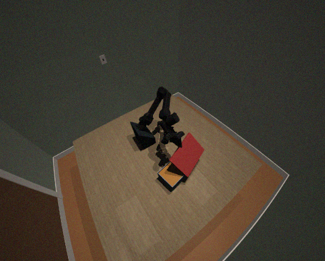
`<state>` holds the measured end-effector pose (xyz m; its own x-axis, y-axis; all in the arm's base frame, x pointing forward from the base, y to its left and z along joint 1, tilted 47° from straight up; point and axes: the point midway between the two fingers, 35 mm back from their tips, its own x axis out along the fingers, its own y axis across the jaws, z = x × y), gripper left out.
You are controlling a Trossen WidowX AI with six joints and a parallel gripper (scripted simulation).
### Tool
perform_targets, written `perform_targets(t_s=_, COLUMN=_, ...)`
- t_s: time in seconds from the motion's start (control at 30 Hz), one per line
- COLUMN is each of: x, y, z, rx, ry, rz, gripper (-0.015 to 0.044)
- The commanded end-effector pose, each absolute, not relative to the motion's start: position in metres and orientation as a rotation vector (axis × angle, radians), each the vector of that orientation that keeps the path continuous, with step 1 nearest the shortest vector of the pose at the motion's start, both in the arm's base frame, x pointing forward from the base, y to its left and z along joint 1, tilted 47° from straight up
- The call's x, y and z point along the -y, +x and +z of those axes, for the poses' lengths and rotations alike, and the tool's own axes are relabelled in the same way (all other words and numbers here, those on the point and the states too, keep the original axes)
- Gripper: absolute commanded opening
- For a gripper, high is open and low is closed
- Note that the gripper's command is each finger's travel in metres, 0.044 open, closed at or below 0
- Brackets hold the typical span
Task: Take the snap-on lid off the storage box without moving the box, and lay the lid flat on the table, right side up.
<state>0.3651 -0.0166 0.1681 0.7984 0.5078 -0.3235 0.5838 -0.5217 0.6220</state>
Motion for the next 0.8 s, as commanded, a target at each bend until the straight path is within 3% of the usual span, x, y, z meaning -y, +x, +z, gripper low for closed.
perform_targets(t_s=0.0, x=0.01, y=0.362, z=0.175, rx=-0.806, ry=2.232, rz=-0.124, gripper=0.0)
perform_targets(t_s=0.77, x=-0.021, y=0.351, z=0.208, rx=-0.806, ry=2.234, rz=-0.124, gripper=0.0)
